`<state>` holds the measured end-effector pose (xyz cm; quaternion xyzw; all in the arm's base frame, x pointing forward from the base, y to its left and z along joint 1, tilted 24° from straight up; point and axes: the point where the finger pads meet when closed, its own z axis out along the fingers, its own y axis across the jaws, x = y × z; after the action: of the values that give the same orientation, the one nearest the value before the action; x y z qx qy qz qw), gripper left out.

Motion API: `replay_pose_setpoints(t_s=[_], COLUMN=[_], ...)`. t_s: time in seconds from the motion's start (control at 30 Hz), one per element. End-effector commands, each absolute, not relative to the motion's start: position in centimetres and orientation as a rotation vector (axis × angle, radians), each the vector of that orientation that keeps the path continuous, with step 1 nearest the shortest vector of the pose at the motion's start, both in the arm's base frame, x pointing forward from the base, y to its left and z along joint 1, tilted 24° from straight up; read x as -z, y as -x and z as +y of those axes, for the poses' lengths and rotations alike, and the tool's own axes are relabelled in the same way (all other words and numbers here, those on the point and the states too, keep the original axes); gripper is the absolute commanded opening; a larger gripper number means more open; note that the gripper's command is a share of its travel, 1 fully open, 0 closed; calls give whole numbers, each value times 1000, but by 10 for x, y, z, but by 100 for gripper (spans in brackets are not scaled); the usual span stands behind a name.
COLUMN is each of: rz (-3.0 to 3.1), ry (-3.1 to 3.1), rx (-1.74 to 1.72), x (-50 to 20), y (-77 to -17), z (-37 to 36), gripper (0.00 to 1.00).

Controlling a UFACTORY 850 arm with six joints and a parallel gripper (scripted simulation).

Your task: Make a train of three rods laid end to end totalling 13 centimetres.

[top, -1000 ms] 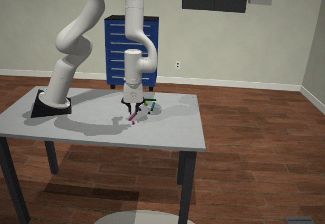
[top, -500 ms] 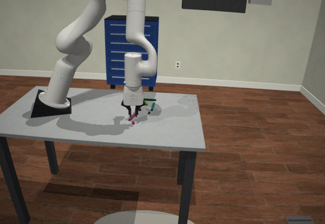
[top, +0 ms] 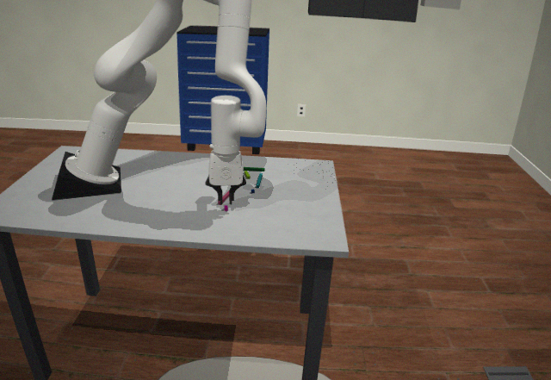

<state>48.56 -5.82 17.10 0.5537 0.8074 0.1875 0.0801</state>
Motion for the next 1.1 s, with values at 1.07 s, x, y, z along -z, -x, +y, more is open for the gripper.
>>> replay_pose_setpoints(t_s=[1.07], rz=[2412], ry=[-1654], rx=[-563], x=[-158], y=[-491], z=[-56], gripper=[24])
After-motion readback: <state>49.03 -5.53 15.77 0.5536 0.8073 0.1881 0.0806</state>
